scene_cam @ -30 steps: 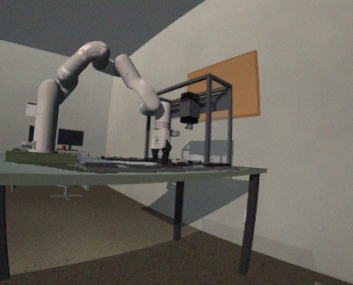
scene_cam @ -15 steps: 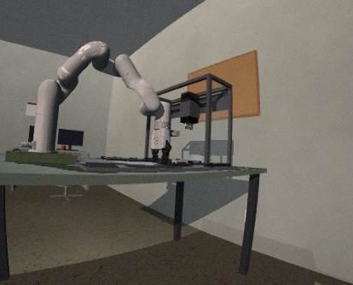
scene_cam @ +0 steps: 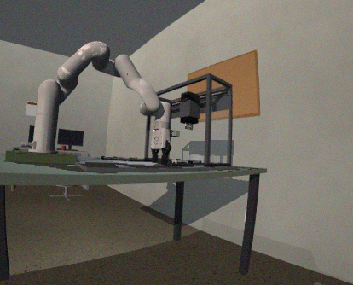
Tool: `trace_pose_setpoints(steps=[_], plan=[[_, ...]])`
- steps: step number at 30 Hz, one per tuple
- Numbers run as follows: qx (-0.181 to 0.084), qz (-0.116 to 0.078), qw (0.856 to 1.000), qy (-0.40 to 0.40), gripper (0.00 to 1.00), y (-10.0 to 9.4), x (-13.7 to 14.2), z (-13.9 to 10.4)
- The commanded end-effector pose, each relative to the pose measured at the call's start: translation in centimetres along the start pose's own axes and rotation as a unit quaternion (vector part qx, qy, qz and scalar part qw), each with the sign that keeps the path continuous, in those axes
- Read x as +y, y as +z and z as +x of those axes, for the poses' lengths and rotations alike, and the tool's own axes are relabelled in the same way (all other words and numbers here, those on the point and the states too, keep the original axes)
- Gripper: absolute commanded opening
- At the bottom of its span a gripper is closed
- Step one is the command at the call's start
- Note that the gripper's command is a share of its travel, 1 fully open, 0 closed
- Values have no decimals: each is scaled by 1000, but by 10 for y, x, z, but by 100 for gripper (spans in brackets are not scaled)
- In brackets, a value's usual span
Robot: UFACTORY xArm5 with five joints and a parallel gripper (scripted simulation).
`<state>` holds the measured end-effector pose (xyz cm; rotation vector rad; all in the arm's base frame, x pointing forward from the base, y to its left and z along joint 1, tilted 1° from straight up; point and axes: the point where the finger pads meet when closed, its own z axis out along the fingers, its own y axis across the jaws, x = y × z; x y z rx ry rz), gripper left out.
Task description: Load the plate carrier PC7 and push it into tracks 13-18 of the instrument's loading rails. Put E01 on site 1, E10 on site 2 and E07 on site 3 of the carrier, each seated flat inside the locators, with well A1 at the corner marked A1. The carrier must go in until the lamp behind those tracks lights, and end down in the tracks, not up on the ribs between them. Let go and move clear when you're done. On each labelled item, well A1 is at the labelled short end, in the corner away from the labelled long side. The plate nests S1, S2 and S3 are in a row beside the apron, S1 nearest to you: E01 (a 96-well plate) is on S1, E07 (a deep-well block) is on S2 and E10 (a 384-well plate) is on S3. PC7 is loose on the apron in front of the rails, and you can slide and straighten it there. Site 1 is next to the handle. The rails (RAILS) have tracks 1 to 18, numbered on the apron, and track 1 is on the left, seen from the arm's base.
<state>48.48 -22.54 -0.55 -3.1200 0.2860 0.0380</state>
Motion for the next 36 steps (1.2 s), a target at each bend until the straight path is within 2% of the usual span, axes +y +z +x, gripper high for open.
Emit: trace_pose_setpoints(steps=[1,36], plan=[[15,6,1000,0,81,-5,2,8],[15,6,1000,0,81,-5,2,3]])
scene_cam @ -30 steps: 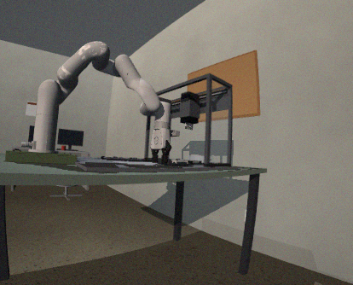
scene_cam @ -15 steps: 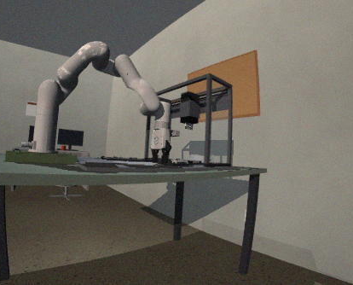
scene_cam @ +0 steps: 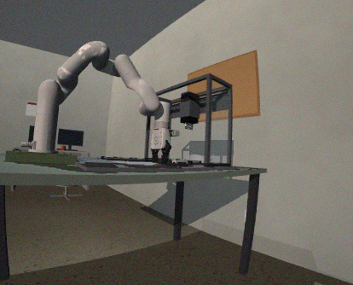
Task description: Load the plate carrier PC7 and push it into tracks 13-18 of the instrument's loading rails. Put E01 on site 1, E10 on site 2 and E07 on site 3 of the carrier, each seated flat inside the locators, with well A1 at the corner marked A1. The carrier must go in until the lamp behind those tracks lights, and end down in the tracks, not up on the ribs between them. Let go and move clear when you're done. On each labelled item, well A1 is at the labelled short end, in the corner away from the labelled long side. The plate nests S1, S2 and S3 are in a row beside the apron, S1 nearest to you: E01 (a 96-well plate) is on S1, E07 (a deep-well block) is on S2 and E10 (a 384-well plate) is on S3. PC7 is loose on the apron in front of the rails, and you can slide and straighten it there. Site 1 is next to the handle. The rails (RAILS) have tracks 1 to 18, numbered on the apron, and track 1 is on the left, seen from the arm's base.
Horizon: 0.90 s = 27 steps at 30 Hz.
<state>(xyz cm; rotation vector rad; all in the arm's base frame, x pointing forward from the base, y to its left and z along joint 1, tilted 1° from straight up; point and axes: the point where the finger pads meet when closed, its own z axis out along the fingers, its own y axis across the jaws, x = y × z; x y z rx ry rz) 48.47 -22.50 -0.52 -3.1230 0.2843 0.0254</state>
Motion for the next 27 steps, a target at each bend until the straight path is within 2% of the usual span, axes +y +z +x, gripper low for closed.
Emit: trace_pose_setpoints(steps=[1,27], plan=[[11,7,1000,0,81,-4,2,3],[11,7,1000,0,81,-4,2,-7]])
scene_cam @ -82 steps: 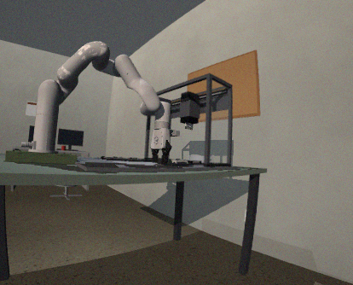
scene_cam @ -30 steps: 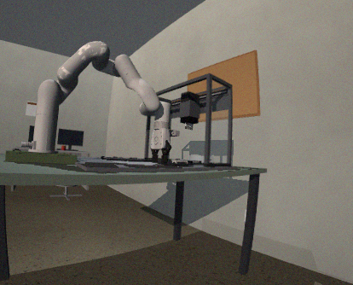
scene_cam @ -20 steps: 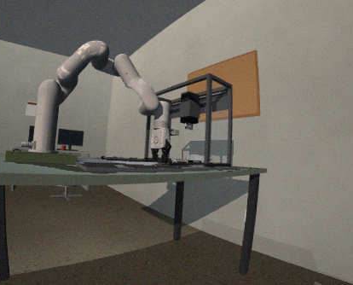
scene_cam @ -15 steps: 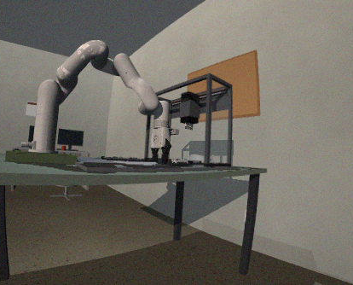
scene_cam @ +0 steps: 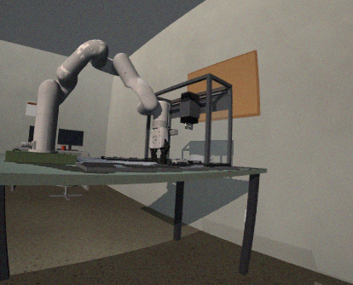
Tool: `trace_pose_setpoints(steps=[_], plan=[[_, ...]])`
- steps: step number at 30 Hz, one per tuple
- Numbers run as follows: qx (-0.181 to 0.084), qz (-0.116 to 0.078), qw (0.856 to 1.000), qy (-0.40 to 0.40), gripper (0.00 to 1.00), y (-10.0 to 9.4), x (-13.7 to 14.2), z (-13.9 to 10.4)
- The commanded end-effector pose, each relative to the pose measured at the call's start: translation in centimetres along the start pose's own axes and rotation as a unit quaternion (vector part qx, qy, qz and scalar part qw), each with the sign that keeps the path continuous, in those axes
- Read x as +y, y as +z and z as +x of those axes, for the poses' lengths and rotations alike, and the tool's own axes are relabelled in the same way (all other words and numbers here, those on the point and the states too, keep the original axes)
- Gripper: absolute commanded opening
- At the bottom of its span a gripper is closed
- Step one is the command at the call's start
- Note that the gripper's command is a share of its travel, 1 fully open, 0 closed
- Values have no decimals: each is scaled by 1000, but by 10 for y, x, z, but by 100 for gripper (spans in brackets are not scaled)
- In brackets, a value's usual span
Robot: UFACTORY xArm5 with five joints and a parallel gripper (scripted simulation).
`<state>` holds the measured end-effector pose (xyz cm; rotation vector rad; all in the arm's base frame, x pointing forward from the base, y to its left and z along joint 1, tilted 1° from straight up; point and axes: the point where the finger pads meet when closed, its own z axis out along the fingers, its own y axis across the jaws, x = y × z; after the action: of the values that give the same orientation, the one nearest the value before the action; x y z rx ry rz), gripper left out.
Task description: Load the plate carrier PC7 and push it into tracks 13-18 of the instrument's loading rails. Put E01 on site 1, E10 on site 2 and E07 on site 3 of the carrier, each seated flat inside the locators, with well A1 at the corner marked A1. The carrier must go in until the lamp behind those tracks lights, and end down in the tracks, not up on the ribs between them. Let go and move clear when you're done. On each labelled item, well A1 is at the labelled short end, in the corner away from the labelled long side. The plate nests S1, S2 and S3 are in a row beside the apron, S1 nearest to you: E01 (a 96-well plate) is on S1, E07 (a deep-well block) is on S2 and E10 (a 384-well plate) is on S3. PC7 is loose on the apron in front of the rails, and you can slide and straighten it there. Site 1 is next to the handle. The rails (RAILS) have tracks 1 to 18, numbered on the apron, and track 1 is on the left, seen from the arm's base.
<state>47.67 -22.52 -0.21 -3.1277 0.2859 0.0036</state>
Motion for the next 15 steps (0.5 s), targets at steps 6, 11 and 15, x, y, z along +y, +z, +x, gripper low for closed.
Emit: trace_pose_setpoints(steps=[6,11,15], plan=[[4,9,1000,0,81,-6,0,1],[4,9,1000,0,81,-15,1,1],[4,9,1000,0,81,-21,1,1]])
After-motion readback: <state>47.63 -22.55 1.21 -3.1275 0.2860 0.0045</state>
